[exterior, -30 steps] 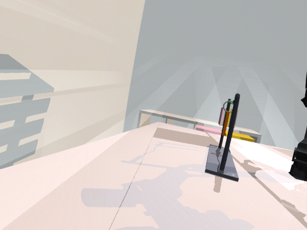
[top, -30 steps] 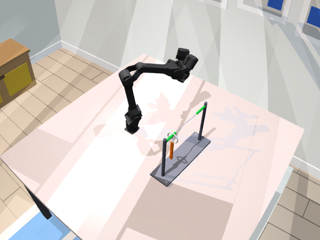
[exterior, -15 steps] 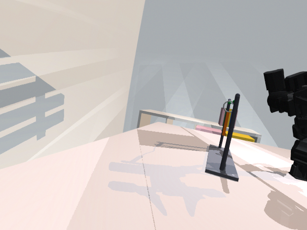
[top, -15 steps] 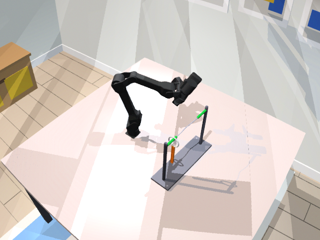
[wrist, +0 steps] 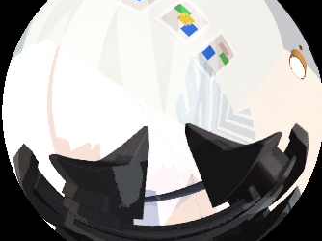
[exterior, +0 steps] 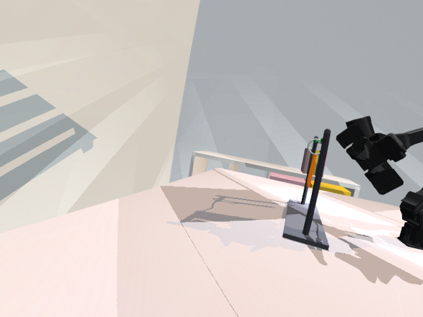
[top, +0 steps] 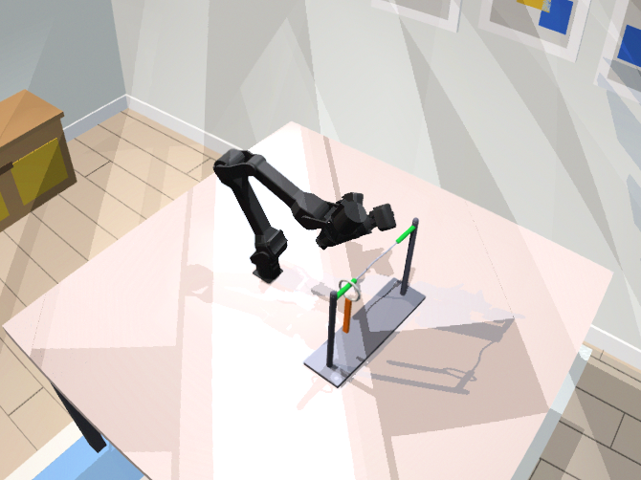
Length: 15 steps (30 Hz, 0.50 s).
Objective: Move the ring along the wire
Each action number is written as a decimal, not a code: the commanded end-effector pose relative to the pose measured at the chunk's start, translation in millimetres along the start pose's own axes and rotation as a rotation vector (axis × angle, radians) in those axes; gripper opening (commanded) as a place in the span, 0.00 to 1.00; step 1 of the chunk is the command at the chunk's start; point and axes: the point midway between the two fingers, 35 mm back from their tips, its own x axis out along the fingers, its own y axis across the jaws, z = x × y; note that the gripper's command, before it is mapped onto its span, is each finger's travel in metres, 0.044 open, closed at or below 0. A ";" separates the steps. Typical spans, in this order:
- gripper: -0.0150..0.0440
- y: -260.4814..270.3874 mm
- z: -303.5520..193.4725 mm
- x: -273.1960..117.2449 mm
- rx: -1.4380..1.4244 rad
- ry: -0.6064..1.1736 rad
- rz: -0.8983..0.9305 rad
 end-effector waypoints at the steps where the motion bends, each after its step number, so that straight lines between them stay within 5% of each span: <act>1: 0.53 -1.1 -19.1 -21.5 0.086 0.082 -0.084; 15: 0.53 19.3 -87.9 -111.6 0.456 0.359 -0.469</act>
